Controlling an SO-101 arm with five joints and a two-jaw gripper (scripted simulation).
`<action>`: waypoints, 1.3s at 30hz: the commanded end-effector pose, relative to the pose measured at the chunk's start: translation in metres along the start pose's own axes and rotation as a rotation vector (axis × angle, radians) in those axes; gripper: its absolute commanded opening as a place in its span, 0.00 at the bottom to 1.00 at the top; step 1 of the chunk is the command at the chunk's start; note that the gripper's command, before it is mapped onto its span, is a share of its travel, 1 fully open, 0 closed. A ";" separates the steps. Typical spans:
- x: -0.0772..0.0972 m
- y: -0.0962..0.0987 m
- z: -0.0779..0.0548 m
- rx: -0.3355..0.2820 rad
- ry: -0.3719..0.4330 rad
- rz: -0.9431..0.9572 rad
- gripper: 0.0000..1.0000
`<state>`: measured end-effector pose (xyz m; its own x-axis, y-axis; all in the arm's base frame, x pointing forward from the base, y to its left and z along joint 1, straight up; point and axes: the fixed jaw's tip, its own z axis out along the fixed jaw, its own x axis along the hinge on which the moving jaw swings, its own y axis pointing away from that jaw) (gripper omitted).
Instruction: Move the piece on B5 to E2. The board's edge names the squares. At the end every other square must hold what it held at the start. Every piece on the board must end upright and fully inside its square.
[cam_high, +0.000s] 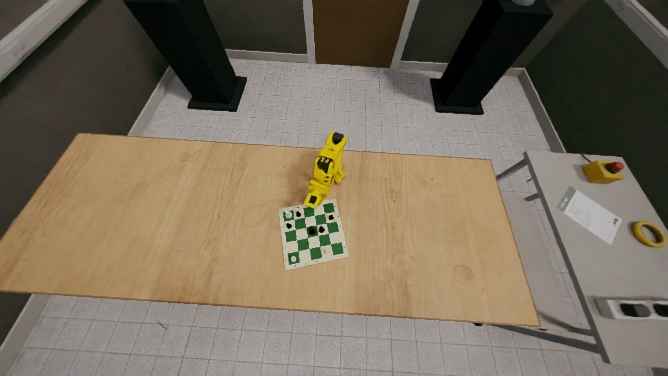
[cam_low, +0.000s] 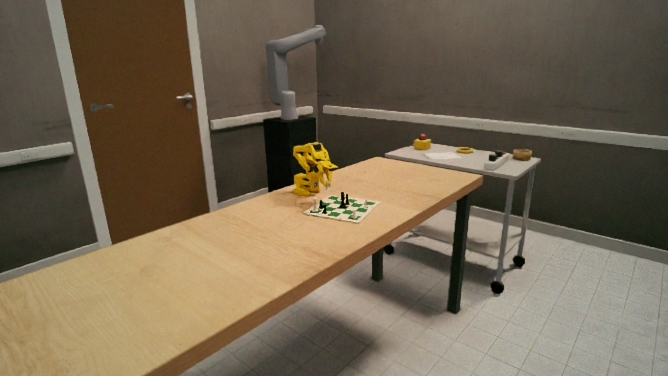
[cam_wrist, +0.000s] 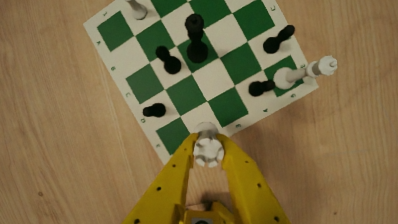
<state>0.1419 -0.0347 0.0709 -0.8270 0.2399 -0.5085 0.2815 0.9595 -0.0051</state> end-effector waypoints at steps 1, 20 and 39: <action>0.005 0.002 -0.003 -0.009 -0.005 -0.020 0.00; -0.001 0.006 -0.008 -0.024 -0.006 -0.044 0.00; -0.007 0.007 -0.011 -0.024 -0.006 -0.044 0.00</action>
<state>0.1443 -0.0300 0.0826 -0.8299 0.2095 -0.5172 0.2477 0.9688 -0.0051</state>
